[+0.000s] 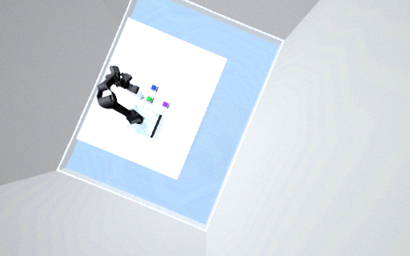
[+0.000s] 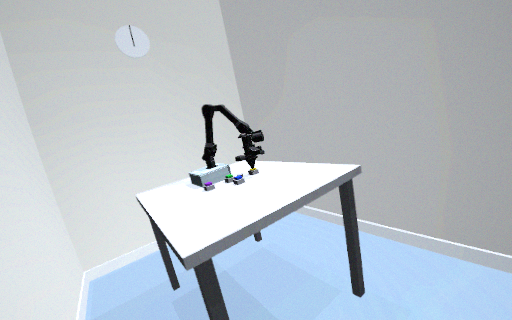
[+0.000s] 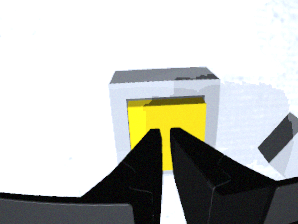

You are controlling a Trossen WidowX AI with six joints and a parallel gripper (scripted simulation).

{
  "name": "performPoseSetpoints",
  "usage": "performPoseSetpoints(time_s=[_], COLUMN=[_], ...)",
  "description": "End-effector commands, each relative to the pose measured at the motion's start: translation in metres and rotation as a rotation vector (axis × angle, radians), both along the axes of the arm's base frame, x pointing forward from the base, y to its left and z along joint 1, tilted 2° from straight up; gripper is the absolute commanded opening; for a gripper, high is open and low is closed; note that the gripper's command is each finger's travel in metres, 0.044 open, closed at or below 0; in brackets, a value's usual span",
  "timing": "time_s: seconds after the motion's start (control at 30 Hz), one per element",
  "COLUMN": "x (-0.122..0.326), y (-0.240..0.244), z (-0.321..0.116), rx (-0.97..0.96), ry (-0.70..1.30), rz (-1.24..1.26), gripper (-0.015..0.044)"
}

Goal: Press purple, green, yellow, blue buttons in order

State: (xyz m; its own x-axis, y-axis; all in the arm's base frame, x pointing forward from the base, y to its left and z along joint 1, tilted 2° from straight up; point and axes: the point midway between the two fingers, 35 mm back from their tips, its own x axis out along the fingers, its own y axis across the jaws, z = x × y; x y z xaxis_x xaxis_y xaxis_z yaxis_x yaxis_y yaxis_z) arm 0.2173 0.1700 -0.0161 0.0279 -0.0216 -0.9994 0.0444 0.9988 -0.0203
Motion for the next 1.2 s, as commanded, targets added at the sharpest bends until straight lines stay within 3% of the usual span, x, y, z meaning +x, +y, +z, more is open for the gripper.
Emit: performPoseSetpoints(time_s=[0.0,0.43,0.57,0.73,0.9,1.07,1.17], x=[-0.001,-0.001,-0.002,-0.002,-0.003,-0.001,0.019], y=[-0.001,-0.001,0.0,0.0,0.002,0.0,-0.024], z=[-0.002,-0.002,0.028,0.034,0.09,0.093,0.094], rx=[-0.005,-0.005,-0.004,-0.004,-0.004,-0.004,-0.005], ry=[0.005,0.005,0.005,0.005,0.005,0.005,0.003], rz=[0.001,0.001,0.001,0.001,0.001,0.001,0.001], gripper=[0.002,0.002,0.002,0.002,0.002,0.002,0.002])
